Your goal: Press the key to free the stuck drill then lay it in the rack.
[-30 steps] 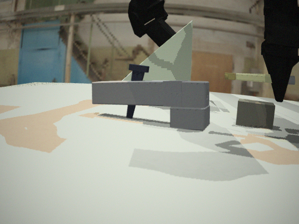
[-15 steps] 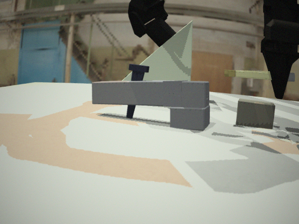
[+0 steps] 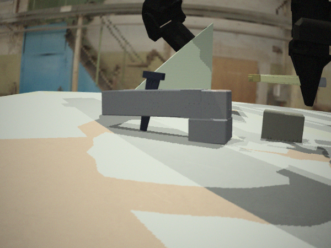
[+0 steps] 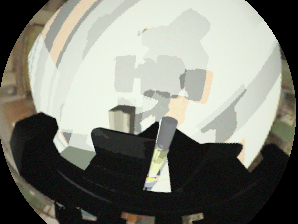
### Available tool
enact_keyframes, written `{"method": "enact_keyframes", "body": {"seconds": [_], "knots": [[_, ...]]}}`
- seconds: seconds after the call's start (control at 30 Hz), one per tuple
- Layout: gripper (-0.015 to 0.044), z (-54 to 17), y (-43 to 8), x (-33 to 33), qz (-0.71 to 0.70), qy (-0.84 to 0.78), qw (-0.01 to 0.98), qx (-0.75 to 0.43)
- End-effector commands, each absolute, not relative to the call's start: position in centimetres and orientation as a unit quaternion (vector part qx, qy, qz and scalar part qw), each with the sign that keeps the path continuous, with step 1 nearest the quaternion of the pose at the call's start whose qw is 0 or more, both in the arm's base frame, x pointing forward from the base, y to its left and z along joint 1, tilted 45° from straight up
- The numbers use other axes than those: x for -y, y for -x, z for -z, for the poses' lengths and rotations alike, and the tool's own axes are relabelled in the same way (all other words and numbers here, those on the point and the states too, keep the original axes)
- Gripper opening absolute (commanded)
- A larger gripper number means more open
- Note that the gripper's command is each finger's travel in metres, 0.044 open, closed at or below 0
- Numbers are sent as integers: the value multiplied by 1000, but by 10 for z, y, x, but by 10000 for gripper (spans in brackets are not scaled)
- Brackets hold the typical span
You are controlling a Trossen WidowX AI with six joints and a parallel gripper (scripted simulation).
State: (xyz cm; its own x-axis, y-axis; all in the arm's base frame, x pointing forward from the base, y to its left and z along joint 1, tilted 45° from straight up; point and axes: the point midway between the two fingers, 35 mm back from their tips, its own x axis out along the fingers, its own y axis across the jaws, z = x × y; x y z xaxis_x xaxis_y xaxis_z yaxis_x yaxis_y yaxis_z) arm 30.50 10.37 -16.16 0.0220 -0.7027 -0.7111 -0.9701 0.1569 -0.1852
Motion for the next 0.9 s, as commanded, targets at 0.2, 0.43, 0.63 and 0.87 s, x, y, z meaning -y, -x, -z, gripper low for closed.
{"method": "enact_keyframes", "body": {"seconds": [0.2, 0.43, 0.63, 0.87], "knots": [[0, 158, -306, -107, -188, 619, 358, -673], [0, 157, -307, -108, -188, 619, 358, -673], [0, 156, -307, -109, -188, 619, 358, -673], [0, 162, -296, -112, -189, 619, 358, -673]]}}
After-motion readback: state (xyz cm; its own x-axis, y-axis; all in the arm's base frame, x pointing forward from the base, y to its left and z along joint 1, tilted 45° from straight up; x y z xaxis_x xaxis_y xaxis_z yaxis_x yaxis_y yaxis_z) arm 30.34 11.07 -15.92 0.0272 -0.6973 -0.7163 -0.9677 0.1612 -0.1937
